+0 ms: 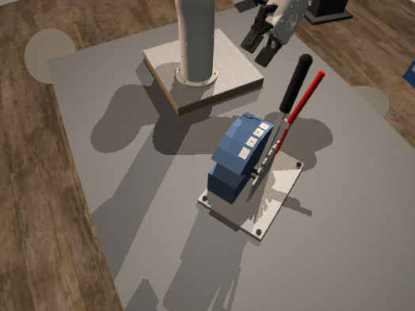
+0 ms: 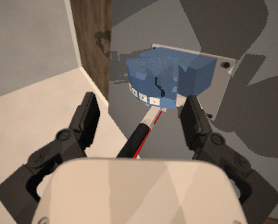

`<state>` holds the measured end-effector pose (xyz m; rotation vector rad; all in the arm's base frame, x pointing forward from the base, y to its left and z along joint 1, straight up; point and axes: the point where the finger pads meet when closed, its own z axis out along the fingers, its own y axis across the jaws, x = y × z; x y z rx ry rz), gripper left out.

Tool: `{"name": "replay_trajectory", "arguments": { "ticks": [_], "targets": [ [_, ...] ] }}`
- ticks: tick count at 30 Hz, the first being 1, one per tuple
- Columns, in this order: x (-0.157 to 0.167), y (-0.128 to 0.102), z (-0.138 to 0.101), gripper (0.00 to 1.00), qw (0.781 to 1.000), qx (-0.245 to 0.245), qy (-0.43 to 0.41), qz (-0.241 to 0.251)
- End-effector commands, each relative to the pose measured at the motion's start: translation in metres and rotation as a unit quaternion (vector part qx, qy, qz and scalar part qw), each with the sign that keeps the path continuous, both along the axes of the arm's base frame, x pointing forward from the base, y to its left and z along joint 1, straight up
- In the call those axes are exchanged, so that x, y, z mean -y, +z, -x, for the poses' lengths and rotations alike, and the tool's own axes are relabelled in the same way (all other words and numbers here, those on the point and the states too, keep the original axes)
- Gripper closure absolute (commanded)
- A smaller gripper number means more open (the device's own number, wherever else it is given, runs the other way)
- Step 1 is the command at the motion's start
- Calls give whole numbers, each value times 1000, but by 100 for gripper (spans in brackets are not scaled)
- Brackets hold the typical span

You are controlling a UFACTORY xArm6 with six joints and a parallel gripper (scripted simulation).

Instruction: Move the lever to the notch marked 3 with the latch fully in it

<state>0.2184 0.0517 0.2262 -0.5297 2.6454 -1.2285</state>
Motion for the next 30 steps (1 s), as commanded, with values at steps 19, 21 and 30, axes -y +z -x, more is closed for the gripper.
{"name": "replay_trajectory", "arguments": {
  "ticks": [19, 21, 30],
  "targets": [
    [-83, 45, -17, 0, 861, -92, -406, -292],
    [-89, 51, -23, 0, 844, -95, -426, -310],
    [-61, 103, -90, 0, 746, 61, -538, -387]
  ]
}}
